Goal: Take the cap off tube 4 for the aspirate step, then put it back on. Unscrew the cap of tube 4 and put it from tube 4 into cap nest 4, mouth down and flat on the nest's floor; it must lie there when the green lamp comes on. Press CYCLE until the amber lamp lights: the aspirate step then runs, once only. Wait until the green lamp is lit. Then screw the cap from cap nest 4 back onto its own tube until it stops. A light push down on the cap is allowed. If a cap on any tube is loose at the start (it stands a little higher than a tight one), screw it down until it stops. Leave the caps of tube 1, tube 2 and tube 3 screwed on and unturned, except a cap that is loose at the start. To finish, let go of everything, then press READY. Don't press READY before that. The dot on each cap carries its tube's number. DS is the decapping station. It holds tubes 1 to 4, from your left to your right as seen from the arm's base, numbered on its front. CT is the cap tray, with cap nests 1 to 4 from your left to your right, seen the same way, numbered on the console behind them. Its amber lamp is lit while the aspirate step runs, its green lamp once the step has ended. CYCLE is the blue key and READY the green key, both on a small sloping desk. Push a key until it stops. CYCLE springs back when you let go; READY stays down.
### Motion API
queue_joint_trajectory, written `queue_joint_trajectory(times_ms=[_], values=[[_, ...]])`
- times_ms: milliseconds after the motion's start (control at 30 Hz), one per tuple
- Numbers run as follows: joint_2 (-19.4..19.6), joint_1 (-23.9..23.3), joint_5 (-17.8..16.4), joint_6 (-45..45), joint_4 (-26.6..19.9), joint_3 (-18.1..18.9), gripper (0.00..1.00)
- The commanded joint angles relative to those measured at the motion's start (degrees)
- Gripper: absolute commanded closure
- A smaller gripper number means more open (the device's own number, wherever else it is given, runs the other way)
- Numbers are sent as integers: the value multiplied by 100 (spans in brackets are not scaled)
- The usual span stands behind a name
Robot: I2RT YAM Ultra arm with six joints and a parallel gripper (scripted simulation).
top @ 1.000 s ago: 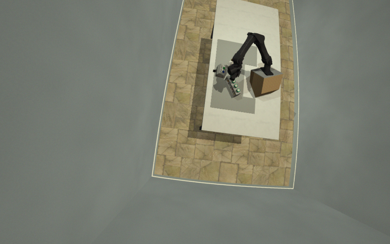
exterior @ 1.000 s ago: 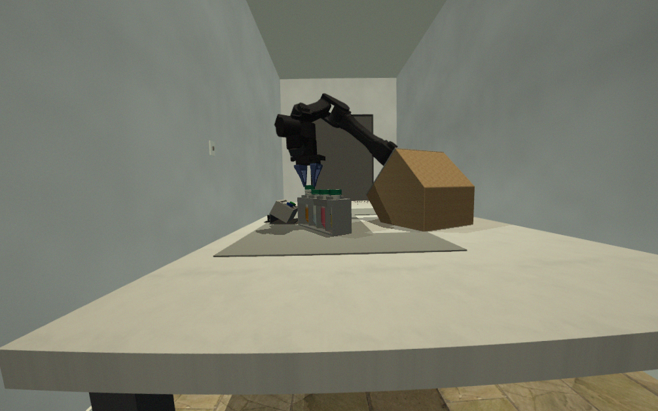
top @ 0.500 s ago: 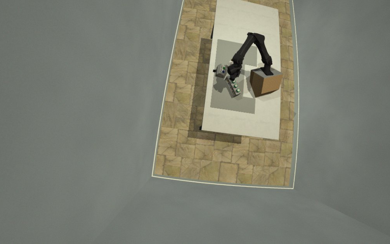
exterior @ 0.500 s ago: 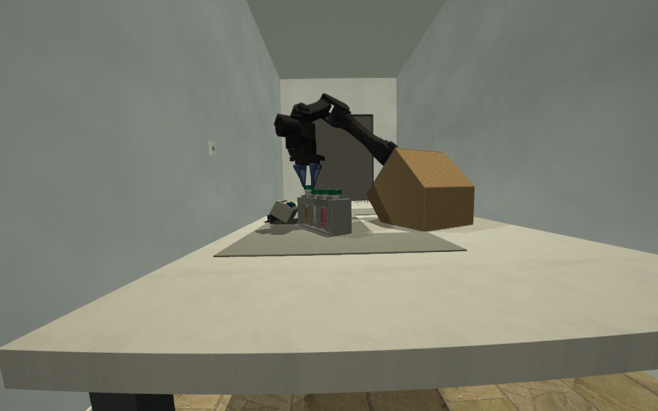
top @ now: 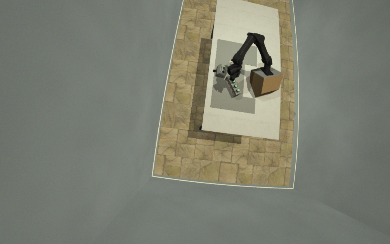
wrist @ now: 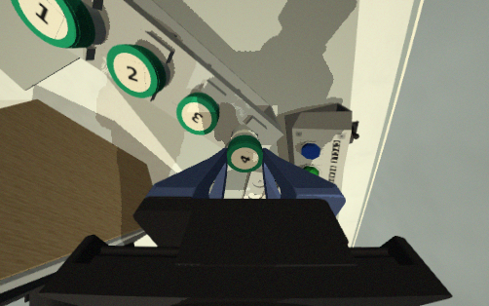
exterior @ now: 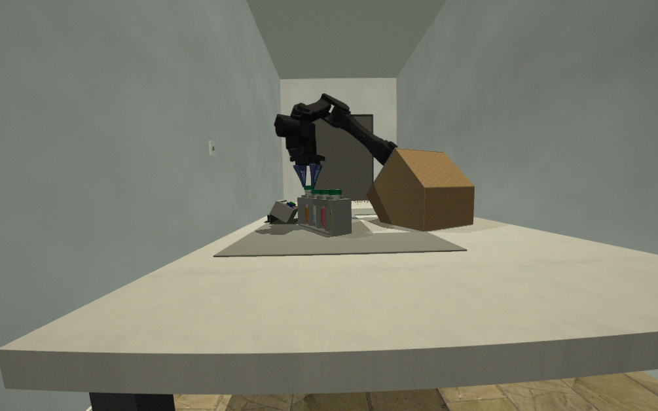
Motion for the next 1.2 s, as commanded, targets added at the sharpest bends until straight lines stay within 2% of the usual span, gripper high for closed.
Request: queue_joint_trajectory(times_ms=[0,1167], values=[[-25,176,-12,37,25,156,100],[58,168,-6,-8,-8,220,100]])
